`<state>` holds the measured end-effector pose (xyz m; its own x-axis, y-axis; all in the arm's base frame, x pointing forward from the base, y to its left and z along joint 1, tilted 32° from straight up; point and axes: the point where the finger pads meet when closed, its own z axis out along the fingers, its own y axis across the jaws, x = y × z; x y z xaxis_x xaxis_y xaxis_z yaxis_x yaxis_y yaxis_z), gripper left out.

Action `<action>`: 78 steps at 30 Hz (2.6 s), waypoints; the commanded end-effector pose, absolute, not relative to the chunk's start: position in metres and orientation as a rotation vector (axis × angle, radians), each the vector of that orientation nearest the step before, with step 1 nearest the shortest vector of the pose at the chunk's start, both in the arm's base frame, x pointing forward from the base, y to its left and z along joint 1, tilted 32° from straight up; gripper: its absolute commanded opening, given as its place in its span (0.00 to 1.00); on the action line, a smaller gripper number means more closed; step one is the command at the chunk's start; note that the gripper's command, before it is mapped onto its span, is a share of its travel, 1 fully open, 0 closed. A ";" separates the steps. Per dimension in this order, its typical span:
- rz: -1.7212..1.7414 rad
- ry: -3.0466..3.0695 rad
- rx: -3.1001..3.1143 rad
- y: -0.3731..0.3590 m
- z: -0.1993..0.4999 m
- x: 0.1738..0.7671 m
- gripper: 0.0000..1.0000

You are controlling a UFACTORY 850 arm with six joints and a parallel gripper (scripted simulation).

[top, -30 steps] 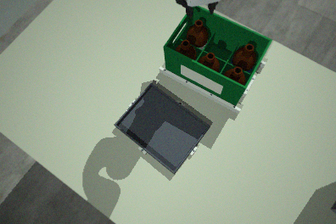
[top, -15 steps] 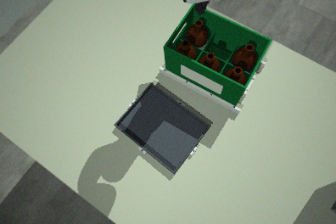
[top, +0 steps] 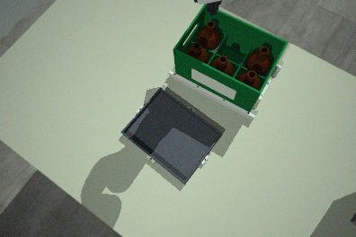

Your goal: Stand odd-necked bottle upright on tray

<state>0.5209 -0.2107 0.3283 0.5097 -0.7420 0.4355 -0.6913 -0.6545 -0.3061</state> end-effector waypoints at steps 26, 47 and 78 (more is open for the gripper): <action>-0.833 1.260 -2.648 -0.132 0.321 0.530 0.00; -0.835 1.259 -2.646 -0.129 0.321 0.530 0.65; -0.835 1.259 -2.647 -0.129 0.319 0.531 0.65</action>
<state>0.5306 -0.1288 0.3192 0.5102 -0.7419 0.4350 -0.6907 -0.6549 -0.3068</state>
